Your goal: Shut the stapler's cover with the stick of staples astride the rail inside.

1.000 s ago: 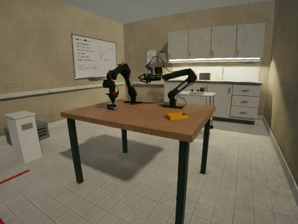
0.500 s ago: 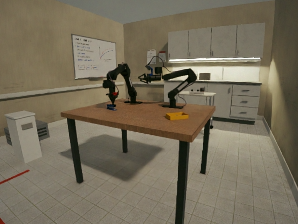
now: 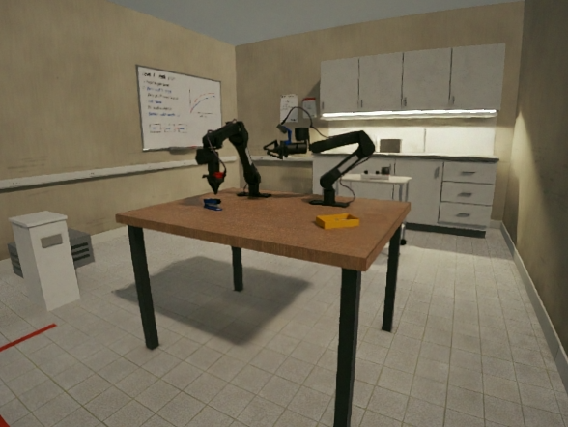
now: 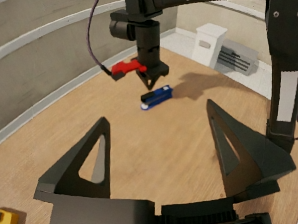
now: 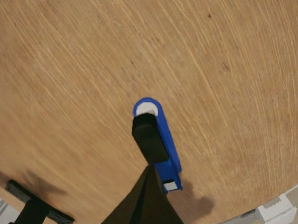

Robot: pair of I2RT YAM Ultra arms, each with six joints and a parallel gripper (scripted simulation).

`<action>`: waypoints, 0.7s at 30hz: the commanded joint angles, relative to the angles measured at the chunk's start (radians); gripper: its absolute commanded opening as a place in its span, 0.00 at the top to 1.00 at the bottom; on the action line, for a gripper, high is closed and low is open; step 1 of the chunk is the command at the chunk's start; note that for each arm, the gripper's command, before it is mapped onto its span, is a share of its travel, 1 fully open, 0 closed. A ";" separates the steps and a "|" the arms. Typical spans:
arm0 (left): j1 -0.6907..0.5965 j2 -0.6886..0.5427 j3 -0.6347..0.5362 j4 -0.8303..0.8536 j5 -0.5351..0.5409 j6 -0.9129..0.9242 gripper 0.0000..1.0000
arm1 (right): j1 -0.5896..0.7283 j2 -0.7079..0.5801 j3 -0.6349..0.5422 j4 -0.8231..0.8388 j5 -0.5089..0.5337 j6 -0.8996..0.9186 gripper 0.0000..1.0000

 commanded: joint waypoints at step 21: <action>0.069 0.016 0.064 -0.045 0.040 0.043 0.00 | -0.017 -0.064 -0.030 0.086 -0.045 0.150 0.32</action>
